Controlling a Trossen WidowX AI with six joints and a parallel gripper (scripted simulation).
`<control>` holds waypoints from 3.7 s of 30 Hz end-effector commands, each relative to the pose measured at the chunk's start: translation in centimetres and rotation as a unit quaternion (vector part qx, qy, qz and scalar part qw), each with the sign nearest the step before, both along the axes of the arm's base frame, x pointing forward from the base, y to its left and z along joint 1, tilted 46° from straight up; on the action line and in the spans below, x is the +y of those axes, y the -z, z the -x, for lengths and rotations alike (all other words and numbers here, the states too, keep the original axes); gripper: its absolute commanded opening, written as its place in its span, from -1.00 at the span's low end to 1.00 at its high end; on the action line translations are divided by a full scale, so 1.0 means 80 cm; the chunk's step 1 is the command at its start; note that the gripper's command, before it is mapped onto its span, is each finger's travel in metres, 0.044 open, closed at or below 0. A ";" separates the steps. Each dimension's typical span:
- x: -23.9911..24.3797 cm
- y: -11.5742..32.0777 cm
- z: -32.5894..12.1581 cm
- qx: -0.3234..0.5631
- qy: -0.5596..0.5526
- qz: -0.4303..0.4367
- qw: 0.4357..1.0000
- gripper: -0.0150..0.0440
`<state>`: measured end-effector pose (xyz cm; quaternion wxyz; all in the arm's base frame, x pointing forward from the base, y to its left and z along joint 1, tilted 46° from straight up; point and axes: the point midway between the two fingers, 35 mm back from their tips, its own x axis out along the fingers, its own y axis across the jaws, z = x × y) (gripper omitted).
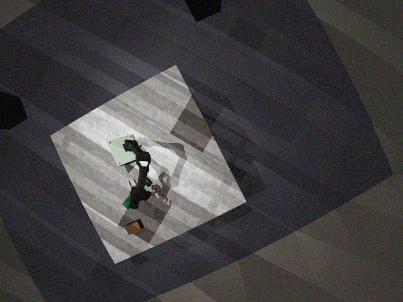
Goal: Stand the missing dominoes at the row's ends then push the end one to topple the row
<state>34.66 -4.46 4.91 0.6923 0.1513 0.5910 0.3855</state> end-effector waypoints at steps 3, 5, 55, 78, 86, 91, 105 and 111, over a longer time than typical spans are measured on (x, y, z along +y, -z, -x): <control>-0.051 -0.049 0.010 0.001 0.000 0.002 1.000 1.00; -0.051 -0.049 0.010 0.001 0.000 0.002 1.000 1.00; -0.074 0.108 0.129 0.574 0.568 -0.003 0.589 -0.49; -0.074 0.108 0.129 0.574 0.568 -0.003 0.589 -0.49; -0.054 0.130 0.127 0.574 0.569 -0.003 0.589 -0.49; -0.001 0.178 0.133 0.575 0.567 -0.004 0.590 -0.49; -0.002 0.178 0.113 0.575 0.567 -0.004 0.590 -0.49; -0.003 0.177 0.101 0.574 0.567 -0.005 0.590 -0.49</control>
